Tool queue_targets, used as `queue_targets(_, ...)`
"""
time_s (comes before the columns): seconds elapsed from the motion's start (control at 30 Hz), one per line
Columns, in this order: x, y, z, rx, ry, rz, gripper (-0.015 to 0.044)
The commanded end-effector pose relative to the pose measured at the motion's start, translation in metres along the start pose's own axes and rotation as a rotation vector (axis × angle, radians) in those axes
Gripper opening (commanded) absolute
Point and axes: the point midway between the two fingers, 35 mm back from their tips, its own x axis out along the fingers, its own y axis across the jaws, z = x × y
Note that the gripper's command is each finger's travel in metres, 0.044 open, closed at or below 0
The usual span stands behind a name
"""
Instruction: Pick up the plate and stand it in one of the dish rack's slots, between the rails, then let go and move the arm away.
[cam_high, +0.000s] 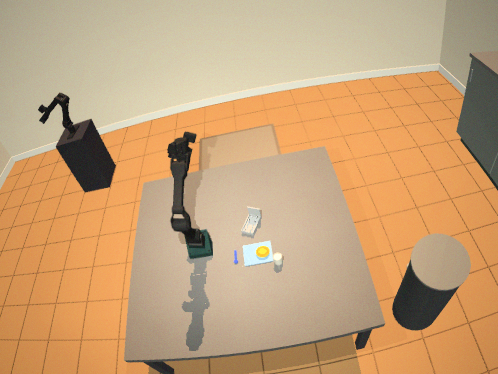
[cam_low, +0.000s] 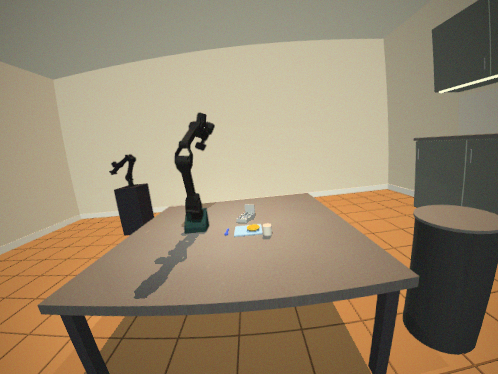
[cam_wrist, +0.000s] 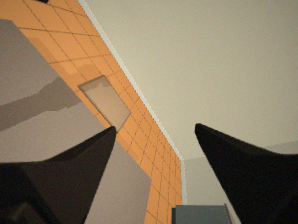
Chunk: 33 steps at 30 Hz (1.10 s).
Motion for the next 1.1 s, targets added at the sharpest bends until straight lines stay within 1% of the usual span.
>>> queue_targets(0.0,0.003,0.000,-0.040,0.127,0.087,0.007,0.0400)
queue_targets(0.5,-0.003,0.014,-0.167,0.558,0.355,-0.011,0.0400)
queue_targets(1.07,-0.033,0.065,-0.294,1.041,0.668,-0.066,0.0400)
